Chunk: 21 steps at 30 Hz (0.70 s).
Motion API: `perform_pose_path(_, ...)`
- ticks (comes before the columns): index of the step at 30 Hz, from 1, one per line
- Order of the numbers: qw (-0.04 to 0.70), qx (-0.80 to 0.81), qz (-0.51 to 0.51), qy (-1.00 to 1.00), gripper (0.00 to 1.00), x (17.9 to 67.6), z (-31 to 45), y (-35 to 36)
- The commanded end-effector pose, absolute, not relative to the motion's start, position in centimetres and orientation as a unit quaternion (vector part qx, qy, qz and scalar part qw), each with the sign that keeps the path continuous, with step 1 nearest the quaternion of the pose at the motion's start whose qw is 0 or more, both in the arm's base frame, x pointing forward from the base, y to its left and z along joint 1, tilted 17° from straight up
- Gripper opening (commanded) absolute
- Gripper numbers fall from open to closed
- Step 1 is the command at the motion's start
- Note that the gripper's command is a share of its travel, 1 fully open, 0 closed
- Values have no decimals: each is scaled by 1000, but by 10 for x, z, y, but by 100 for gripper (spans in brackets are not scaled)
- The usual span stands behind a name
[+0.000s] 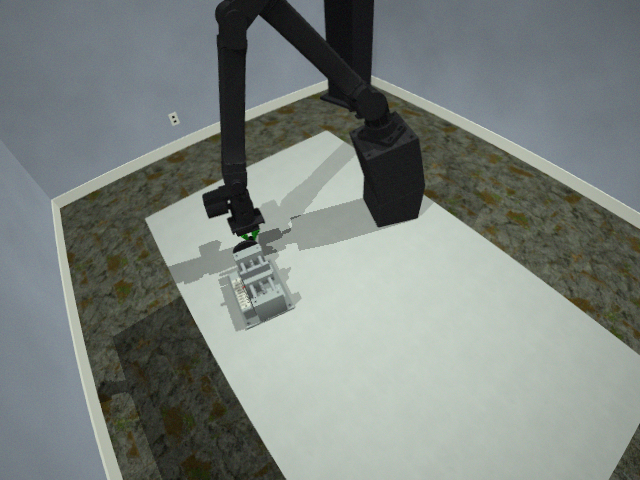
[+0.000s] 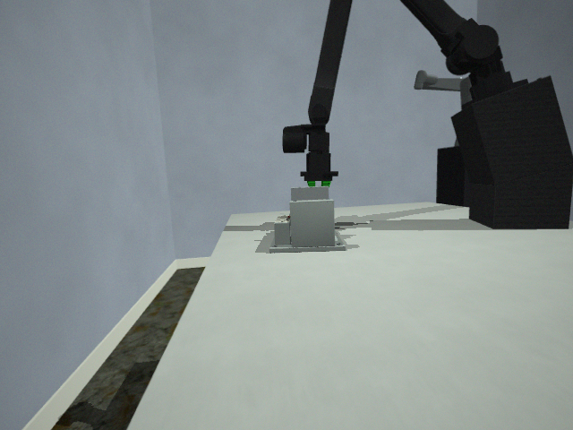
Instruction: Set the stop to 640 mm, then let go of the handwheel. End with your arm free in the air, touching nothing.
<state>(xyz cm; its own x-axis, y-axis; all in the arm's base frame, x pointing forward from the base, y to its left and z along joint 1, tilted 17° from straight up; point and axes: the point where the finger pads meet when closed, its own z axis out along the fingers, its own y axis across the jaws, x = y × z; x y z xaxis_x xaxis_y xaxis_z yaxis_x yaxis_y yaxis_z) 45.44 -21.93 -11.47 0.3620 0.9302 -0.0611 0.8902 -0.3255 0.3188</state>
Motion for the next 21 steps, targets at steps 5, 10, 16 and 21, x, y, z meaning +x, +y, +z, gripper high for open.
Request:
perform_pose_path(5, 124, 817, 47, 561, 6, 432, -136, -218)
perform_pose_path(10, 134, 817, 53, 558, 6, 457, -135, -230)
perform_pose_path(16, 135, 817, 54, 557, 6, 474, -140, -234)
perform_pose_path(21, 133, 818, 52, 558, 6, 473, -141, -233)
